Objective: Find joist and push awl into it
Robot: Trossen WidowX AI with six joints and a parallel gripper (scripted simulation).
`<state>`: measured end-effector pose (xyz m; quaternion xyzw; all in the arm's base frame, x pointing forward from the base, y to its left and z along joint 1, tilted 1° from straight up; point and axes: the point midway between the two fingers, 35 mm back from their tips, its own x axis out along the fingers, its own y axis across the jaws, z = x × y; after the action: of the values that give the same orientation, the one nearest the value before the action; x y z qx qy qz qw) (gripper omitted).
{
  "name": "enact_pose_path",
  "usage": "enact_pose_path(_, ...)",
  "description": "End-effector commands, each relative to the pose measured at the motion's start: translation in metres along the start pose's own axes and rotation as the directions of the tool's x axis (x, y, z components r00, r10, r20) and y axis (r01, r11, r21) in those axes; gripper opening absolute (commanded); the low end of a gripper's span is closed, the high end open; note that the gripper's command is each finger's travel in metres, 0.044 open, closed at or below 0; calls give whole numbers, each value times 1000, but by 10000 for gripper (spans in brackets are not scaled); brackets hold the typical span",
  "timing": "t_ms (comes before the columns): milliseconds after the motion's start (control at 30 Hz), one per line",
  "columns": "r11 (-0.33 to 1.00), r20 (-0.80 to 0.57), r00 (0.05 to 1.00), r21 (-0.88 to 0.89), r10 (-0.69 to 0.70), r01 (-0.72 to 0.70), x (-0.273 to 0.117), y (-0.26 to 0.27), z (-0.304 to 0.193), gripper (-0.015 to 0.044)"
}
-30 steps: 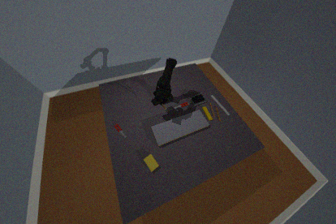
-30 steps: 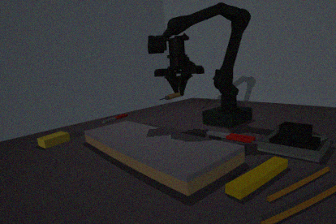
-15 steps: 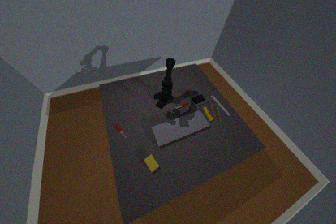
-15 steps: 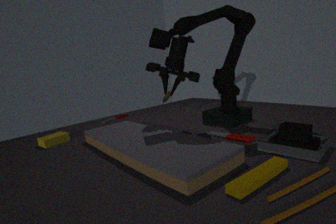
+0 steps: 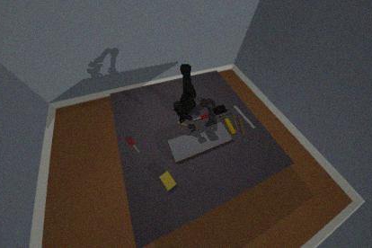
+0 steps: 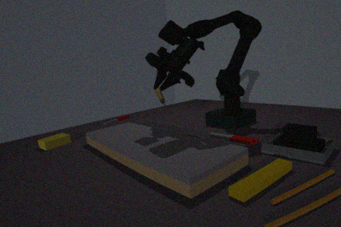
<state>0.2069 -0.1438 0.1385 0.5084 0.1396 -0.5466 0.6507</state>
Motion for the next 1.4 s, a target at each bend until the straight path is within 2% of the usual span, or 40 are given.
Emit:
enact_pose_path(0,985,61,993,-145,101,-91,-7,13,0,0)
enact_pose_path(367,848,184,924,-486,336,-211,-31,42,-5,0)
enact_pose_path(733,681,282,811,-709,512,-184,-64,56,-10,0)
enact_pose_path(767,719,251,848,-665,468,-200,-53,55,-11,0)
enact_pose_path(1367,659,289,799,-732,528,-171,-38,97,-40,0)
